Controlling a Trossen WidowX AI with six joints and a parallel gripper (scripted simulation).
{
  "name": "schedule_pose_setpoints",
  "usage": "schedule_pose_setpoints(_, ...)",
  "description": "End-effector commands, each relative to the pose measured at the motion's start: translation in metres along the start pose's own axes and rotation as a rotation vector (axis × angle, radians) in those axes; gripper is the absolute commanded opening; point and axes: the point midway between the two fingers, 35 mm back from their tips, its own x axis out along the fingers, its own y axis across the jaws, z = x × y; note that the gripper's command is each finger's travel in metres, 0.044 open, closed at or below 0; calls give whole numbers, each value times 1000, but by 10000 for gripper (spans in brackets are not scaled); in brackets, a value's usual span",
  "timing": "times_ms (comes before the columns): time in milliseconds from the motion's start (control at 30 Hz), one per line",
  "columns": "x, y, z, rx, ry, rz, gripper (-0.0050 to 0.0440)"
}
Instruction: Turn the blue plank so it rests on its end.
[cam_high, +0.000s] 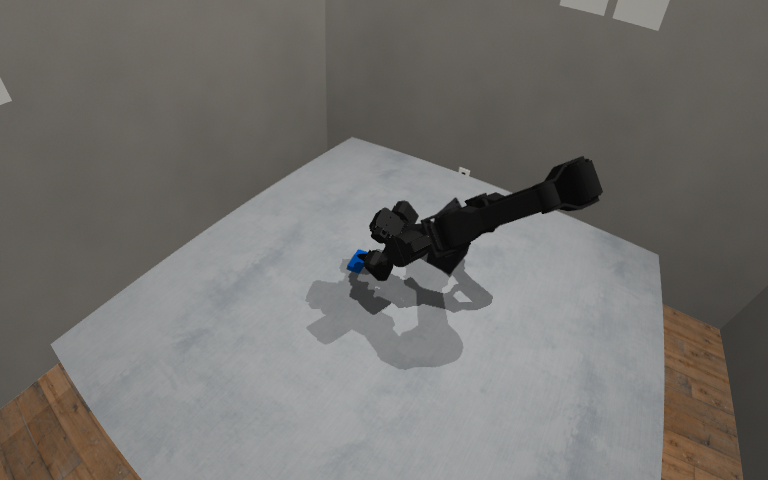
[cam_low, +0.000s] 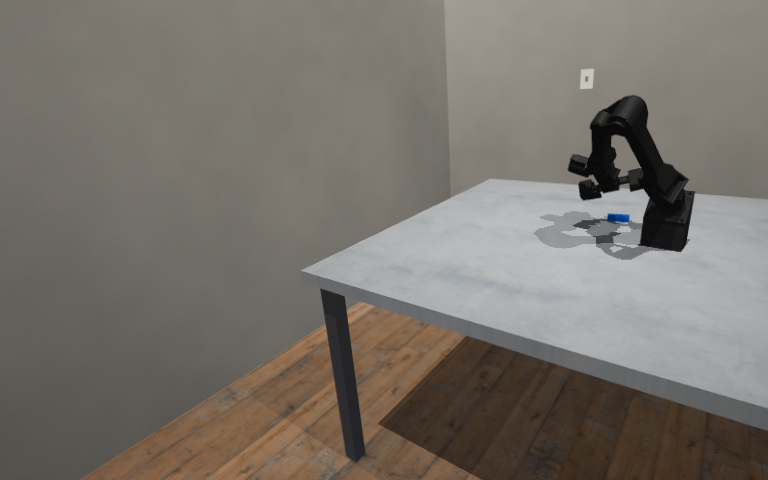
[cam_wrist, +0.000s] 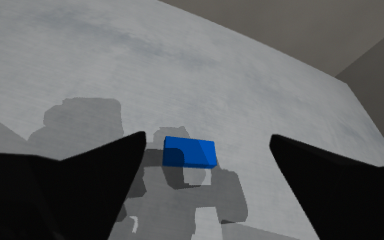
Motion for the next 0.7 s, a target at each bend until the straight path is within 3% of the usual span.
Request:
schedule_pose_setpoints(0, 4, 10, 4, 83, 56, -46, 440)
schedule_pose_setpoints(400, 30, 38, 8, 501, 270, -357, 440)
schedule_pose_setpoints(467, 30, 38, 8, 501, 270, -357, 440)
schedule_pose_setpoints(667, 45, 49, 6, 747, 338, -587, 440)
